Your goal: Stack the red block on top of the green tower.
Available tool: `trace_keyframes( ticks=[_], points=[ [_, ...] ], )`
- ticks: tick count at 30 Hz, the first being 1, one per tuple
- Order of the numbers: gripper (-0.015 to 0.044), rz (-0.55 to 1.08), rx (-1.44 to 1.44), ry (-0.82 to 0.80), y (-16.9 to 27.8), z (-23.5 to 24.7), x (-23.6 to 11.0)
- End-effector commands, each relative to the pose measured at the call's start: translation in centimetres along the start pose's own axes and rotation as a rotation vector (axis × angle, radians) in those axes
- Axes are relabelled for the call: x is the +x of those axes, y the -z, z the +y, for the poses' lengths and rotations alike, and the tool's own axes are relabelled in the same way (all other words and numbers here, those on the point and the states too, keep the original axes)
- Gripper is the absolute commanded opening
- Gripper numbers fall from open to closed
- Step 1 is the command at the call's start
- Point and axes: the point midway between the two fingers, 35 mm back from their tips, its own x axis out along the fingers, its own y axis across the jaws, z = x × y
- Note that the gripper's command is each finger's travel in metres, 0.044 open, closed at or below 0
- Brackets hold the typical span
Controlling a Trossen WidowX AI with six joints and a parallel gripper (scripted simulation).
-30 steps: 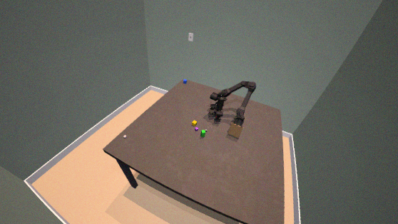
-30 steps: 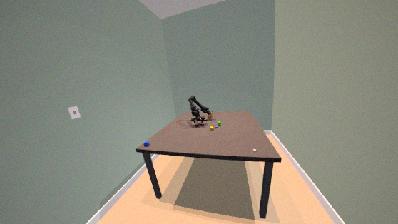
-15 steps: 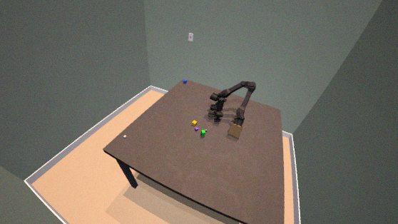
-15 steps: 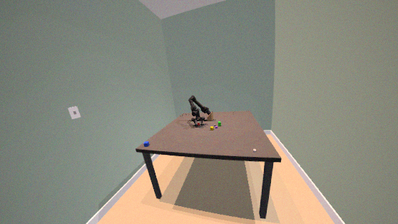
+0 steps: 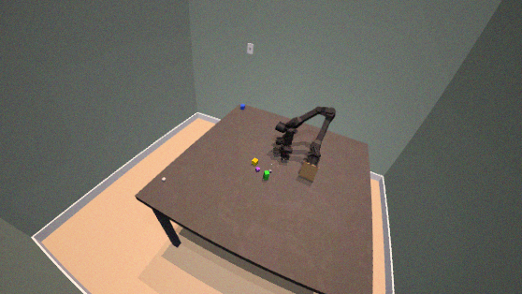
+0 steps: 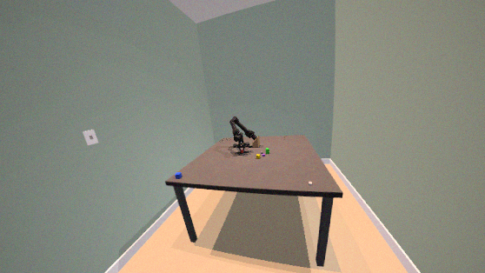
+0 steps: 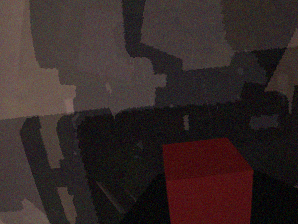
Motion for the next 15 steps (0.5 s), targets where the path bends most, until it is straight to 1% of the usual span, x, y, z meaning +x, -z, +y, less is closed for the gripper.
trace_keyframes(
  ticks=[1, 3, 6, 15],
  points=[
    [0.0085, 0.0, -0.005, 0.003, 0.0, 0.0, 0.0],
    [0.0072, 0.0, -0.005, 0.003, 0.0, 0.0, 0.0],
    [0.0, 0.0, -0.005, 0.002, 0.0, 0.0, -0.4],
    [0.0, -0.001, -0.005, 0.0, -0.1, 0.0, -4.0]
  ],
)
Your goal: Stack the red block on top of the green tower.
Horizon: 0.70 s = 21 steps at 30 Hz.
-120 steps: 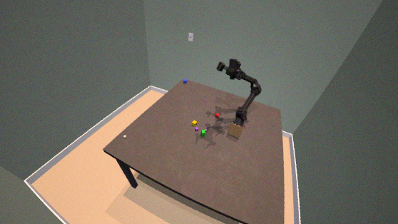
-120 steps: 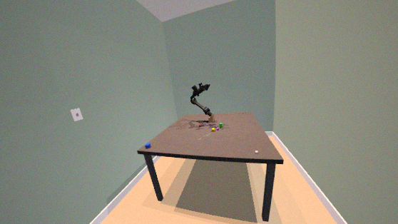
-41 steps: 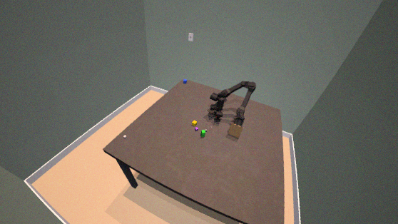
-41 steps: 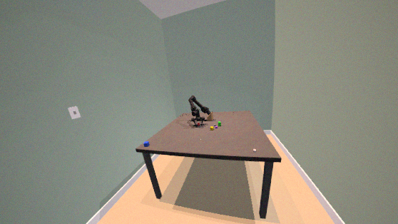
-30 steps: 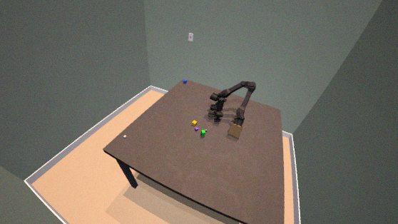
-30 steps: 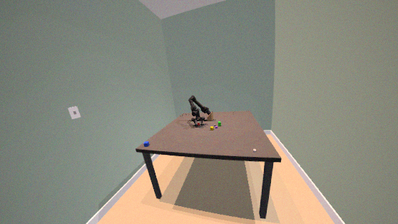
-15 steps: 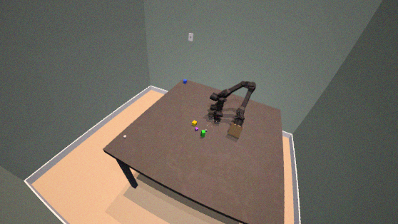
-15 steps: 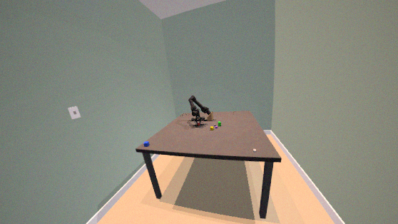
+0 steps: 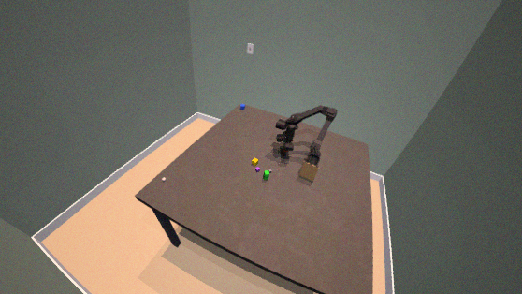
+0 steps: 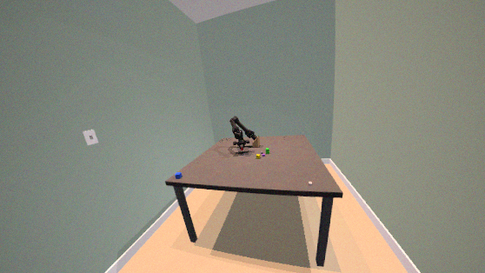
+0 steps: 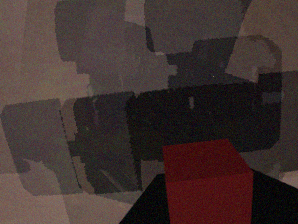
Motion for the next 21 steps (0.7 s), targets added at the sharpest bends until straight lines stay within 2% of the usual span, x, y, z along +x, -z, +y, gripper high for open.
trace_keyframes(
  ticks=[1, 17, 21],
  points=[
    [0.0, -0.004, 0.008, 0.006, -0.1, -0.2, -1.5],
    [0.0, -0.004, 0.007, 0.004, 0.0, -0.1, -8.5],
    [0.0, -0.006, 0.002, 0.009, -0.1, -0.1, -8.5]
  ],
)
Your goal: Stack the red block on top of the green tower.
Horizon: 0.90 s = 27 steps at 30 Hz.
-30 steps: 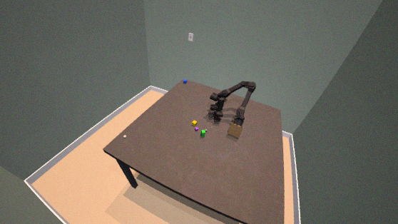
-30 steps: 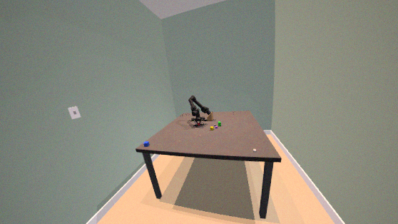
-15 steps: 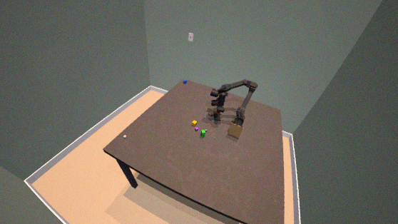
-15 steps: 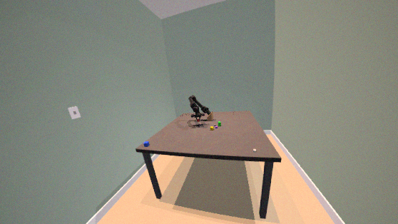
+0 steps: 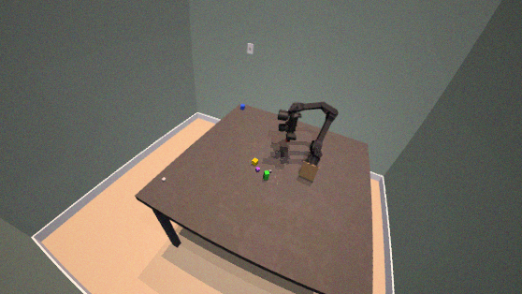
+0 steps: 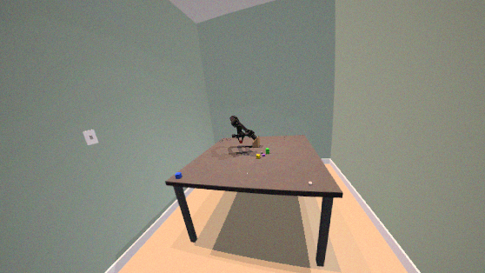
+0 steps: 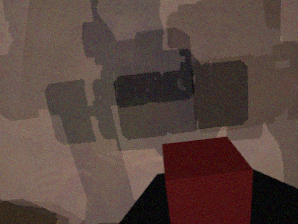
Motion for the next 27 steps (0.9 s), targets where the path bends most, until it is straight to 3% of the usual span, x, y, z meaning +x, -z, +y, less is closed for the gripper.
trace_keyframes(
  ticks=[1, 27],
  points=[
    [0.0, 0.003, 0.002, -0.003, 0.0, 0.0, -0.1],
    [0.0, -0.053, -0.055, -0.054, -8.3, 8.3, -2.2]
  ],
)
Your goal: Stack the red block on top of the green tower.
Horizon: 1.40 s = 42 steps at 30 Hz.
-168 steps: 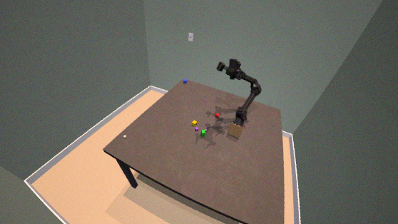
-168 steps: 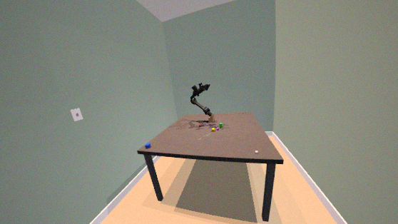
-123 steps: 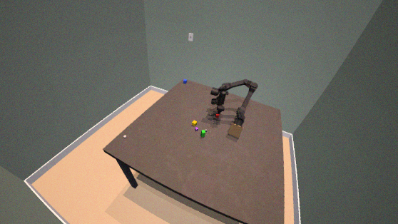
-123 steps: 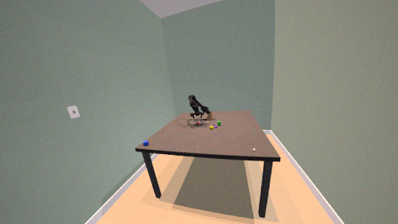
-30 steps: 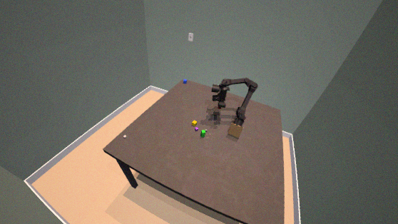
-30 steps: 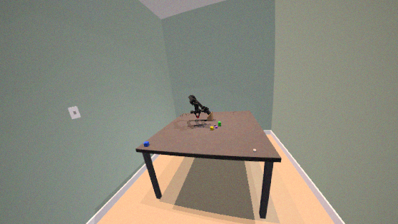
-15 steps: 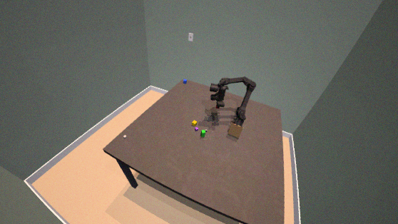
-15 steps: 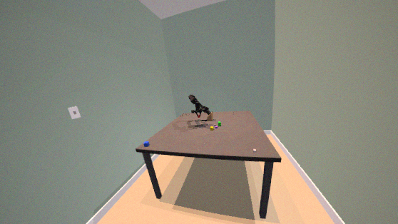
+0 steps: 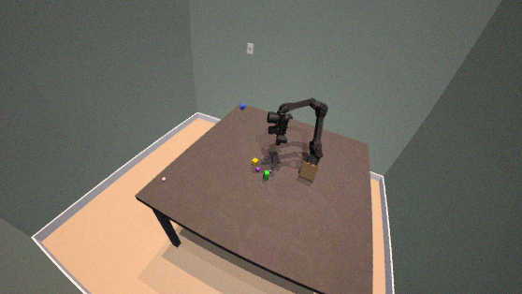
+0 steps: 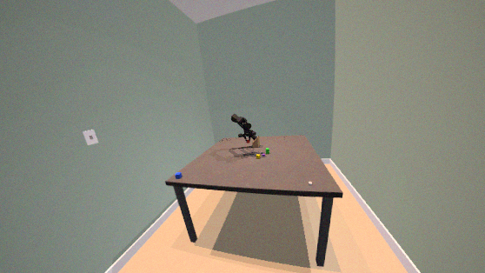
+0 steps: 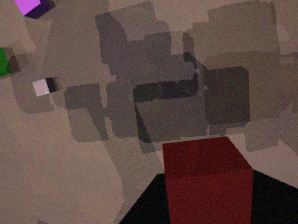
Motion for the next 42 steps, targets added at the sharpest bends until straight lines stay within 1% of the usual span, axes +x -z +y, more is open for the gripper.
trace_keyframes(
  ticks=[1, 20, 35, 39, 42],
  points=[
    [0.0, -0.006, 0.011, -0.008, -1.2, 1.4, -0.2],
    [0.0, 0.011, 0.04, -0.008, -5.5, 10.4, 0.3],
    [0.0, 0.038, 0.07, 0.022, -6.6, 18.2, 2.0],
    [0.0, 0.04, 0.074, 0.026, -6.6, 18.9, 2.4],
    [0.0, 0.04, 0.074, 0.027, -6.8, 19.0, 3.9]
  ],
)
